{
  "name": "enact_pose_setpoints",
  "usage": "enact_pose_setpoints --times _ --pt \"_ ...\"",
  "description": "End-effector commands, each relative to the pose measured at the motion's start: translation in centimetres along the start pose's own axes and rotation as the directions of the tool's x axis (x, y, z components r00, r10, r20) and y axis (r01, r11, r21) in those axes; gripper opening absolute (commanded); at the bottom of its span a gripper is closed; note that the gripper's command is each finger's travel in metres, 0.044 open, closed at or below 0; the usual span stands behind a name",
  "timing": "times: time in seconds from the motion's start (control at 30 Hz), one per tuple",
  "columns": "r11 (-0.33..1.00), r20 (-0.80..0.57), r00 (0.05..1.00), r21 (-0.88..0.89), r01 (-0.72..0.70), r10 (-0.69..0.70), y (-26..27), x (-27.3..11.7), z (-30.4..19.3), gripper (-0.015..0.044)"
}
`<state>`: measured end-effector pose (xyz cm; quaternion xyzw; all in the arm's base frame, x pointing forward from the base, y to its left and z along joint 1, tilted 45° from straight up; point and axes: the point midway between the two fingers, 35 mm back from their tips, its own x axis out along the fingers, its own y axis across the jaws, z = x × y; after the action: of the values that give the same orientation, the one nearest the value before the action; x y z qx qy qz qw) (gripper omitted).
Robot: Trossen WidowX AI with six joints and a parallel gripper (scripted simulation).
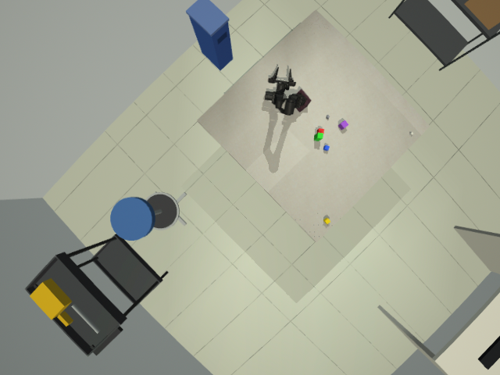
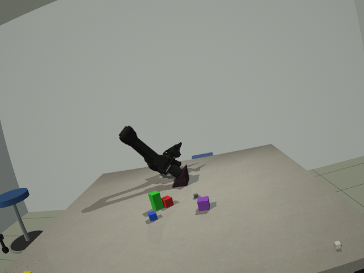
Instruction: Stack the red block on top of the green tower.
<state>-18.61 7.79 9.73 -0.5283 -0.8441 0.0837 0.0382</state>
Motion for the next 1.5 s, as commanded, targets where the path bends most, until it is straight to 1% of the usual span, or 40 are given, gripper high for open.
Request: enact_pose_setpoints --times 0.0,0.03,0.13,0.3,0.6,0.83,1.07,1.27,1.47 --pt "1.000 0.001 1.000 0.002 0.001 -0.001 0.0 0.0 0.0 0.0426" --pt "1.000 0.004 1.000 0.010 0.003 -0.003 -0.2 0.0 0.0 0.0440" --pt "0.998 0.027 0.999 0.062 0.015 -0.016 -1.0 -0.2 0.0 0.0440" --pt "0.977 0.091 0.994 0.208 0.040 -0.060 -3.2 -0.6 0.1 0.0440" --pt "0.881 0.202 0.966 0.470 0.049 -0.161 -7.6 -2.0 -0.4 0.0440" --pt "0.757 0.277 0.924 0.654 0.020 -0.264 -11.0 -3.7 -1.4 0.0440" --pt "0.605 0.338 0.863 0.795 -0.048 -0.376 -14.2 -5.8 -2.9 0.0440" --pt "0.471 0.375 0.795 0.872 -0.130 -0.476 -16.8 -8.0 -4.5 0.0440" --pt "0.343 0.401 0.711 0.909 -0.235 -0.577 -19.0 -10.7 -6.4 0.0440"
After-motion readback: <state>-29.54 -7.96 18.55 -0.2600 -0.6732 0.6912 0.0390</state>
